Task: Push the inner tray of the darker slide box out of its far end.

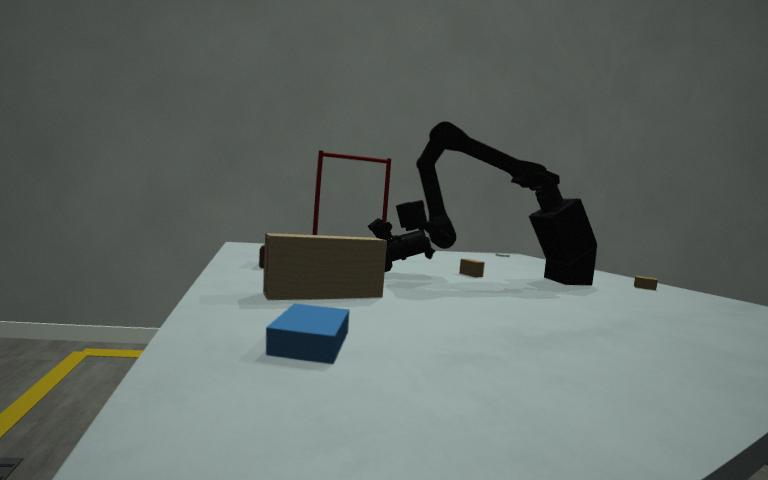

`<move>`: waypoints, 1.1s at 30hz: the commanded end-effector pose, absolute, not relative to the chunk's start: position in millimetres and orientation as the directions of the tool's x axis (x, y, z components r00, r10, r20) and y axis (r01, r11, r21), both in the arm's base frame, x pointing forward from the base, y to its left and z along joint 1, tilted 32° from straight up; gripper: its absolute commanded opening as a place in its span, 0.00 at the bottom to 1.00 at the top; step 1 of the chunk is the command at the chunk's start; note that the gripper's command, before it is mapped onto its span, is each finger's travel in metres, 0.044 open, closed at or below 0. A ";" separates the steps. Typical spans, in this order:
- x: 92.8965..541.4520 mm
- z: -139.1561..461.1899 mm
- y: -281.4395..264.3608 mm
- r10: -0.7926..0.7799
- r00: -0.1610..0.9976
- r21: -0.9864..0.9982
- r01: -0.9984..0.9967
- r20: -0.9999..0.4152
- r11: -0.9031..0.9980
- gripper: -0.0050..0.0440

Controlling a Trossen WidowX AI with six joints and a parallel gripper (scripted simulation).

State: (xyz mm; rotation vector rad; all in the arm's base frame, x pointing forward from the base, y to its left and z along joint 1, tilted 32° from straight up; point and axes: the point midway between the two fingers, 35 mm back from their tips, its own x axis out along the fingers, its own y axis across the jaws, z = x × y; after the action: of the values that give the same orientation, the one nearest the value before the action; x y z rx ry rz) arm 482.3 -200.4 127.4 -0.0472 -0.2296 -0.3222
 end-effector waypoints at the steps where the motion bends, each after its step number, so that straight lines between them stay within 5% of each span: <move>1: 487.8 133.1 -201.5 -0.309 0.917 -0.005 0.320 0.253 0.947 0.00; 33: 494.6 150.6 -205.4 -0.302 0.908 -0.016 0.320 0.290 0.947 0.00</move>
State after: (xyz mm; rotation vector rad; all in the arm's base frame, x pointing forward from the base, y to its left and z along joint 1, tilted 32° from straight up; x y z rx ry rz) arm 505.0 -207.9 139.8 -0.0565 -0.2869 -0.3218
